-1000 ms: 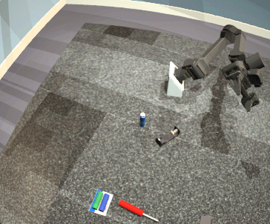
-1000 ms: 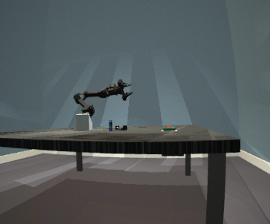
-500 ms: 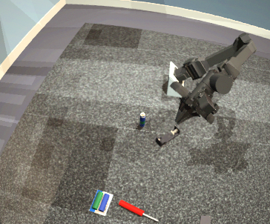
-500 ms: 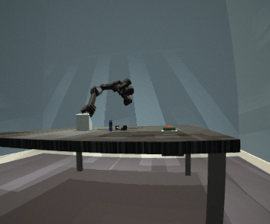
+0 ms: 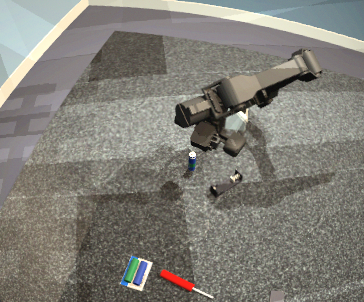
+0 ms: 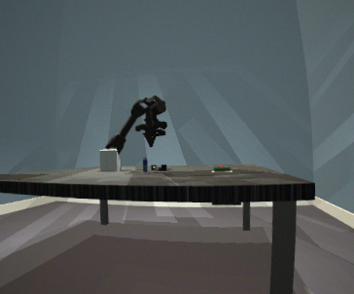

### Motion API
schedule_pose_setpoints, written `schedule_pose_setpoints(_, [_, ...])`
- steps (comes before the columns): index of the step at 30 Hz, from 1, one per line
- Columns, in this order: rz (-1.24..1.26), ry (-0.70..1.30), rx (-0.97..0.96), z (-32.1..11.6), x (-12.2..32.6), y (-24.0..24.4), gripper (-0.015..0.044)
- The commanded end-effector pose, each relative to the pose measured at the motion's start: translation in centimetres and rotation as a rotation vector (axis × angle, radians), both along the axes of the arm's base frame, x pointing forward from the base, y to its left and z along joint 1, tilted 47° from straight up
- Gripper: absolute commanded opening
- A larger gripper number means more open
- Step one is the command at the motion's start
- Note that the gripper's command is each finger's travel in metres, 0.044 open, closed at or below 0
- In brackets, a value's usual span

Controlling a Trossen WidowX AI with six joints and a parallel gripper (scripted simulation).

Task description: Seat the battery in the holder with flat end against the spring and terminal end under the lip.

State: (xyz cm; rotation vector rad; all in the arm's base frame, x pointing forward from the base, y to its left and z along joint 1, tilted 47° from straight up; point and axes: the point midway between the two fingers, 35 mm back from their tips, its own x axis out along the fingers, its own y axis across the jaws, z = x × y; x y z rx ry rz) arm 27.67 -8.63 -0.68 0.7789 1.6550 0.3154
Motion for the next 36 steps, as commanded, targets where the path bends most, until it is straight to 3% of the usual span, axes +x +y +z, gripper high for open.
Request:
schedule_pose_setpoints(1, [-0.038, 0.064, 0.103, -0.3, -0.5, -0.3, 0.0000])
schedule_pose_setpoints(6, [-0.038, 0.064, 0.102, -0.8, -0.5, 0.1, 0.0000])
schedule_pose_setpoints(15, [-0.038, 0.063, 0.105, -5.7, -1.1, 5.4, 0.0000])
schedule_pose_setpoints(36, [-0.039, 0.063, 0.101, -7.6, -2.0, 3.6, 0.0000])
